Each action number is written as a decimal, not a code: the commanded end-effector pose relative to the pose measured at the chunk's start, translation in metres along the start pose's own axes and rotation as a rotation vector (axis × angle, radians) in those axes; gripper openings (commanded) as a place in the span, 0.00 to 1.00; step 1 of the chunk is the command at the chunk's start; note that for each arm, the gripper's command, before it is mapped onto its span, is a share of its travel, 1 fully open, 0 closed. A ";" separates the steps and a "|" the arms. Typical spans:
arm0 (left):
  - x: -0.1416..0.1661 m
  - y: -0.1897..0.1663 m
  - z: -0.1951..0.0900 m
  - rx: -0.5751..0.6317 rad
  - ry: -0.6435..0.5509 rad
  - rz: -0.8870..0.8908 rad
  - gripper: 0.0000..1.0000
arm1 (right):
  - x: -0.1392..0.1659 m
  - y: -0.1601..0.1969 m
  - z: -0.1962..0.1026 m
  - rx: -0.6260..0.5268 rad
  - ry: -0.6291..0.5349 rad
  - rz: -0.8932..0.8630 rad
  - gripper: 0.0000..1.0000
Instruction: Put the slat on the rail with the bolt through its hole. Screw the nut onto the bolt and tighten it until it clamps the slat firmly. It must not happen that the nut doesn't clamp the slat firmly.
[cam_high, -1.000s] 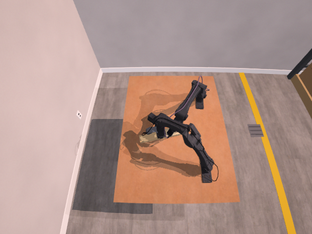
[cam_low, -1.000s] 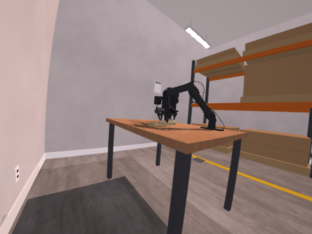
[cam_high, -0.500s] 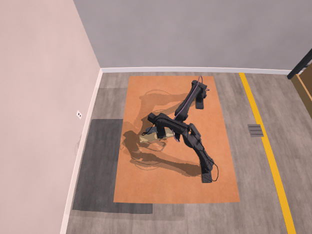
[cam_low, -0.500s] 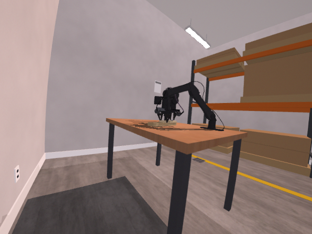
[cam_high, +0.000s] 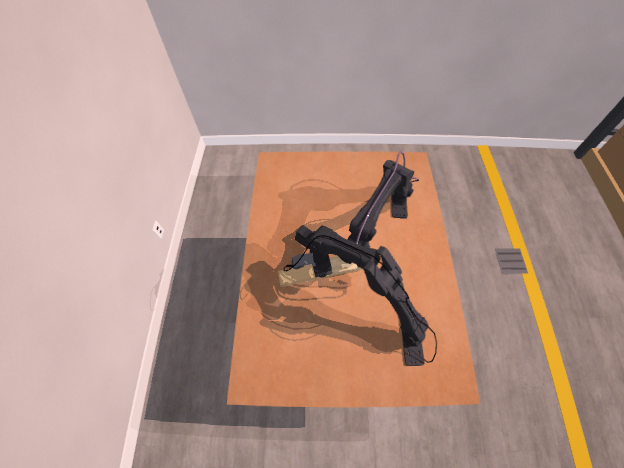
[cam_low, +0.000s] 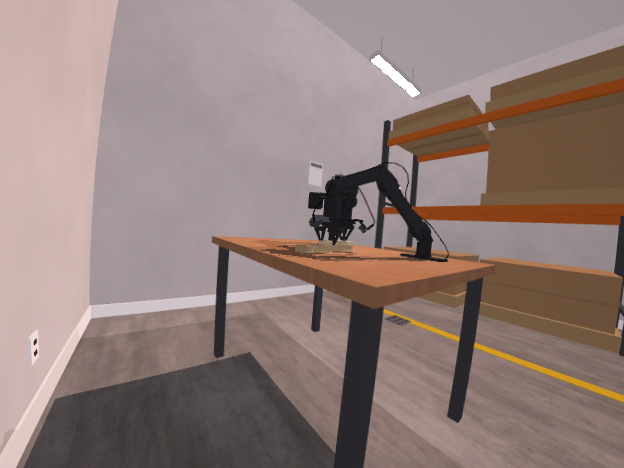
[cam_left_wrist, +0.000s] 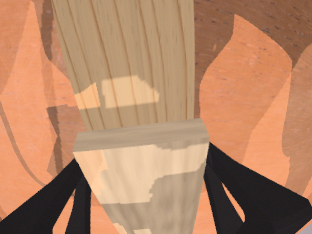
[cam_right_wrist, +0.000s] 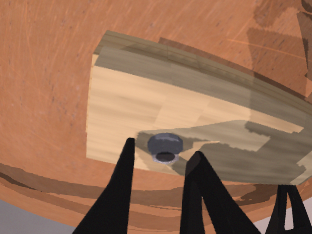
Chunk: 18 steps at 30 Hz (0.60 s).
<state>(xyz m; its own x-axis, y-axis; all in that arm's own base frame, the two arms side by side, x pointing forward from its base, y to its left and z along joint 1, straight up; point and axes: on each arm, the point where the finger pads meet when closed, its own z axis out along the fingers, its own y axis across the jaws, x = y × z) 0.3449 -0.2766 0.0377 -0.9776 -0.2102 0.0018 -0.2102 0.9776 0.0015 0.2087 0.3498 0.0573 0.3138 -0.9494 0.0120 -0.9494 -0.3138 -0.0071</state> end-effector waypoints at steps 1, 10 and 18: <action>-0.001 -0.002 -0.005 0.011 -0.009 0.000 0.72 | -0.003 -0.002 -0.010 0.008 -0.017 -0.279 0.34; -0.001 -0.002 -0.005 0.011 -0.009 0.000 0.72 | -0.003 -0.002 -0.010 0.007 -0.020 -0.406 0.34; -0.001 -0.002 -0.005 0.011 -0.009 0.000 0.72 | -0.003 -0.002 -0.010 0.007 -0.020 -0.406 0.34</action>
<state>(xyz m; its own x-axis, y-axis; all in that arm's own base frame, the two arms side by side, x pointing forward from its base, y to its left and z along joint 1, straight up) 0.3449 -0.2766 0.0377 -0.9776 -0.2102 0.0018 -0.2102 0.9776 0.0015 0.2088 0.3497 0.0573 0.6528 -0.7574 0.0147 -0.7574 -0.6529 -0.0020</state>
